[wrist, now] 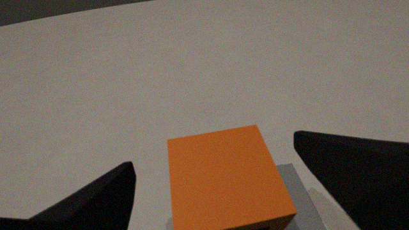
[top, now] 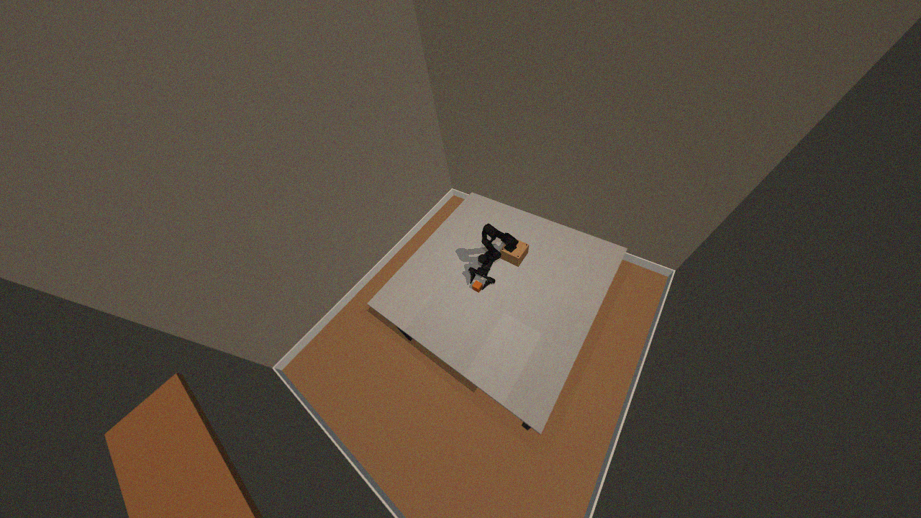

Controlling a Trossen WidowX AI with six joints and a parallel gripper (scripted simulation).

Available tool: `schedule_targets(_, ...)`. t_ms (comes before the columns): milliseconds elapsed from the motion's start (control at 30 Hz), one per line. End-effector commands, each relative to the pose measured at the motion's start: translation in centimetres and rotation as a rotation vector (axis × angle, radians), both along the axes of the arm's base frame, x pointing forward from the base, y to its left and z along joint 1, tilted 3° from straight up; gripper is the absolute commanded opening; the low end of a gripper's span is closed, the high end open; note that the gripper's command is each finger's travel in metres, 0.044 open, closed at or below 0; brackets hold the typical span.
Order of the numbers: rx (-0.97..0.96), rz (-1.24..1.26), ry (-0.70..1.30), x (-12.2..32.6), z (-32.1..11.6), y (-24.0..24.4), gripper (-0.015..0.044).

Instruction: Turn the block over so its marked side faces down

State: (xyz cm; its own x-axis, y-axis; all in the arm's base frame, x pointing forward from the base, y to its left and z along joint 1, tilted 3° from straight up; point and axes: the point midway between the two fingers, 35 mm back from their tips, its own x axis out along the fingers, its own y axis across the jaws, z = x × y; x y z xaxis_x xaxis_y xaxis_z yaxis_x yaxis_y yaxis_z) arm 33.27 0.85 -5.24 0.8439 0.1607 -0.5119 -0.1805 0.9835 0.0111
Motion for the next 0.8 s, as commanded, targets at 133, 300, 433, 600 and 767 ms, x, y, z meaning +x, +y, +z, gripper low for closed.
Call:
schedule_targets(133, 0.006, 0.003, -0.001, 0.0, 0.0, 0.1, 0.0440)
schedule_targets(300, 0.006, 0.003, -0.001, 0.0, 0.0, 0.1, 0.0440)
schedule_targets(433, 0.006, 0.003, -0.001, 0.0, 0.0, 0.1, 0.0440)
schedule_targets(600, 0.006, 0.003, -0.001, 0.0, 0.0, 0.1, 0.0440)
schedule_targets(767, -0.011, -0.001, 0.115, 1.1, 0.0, -0.1, 0.0440)
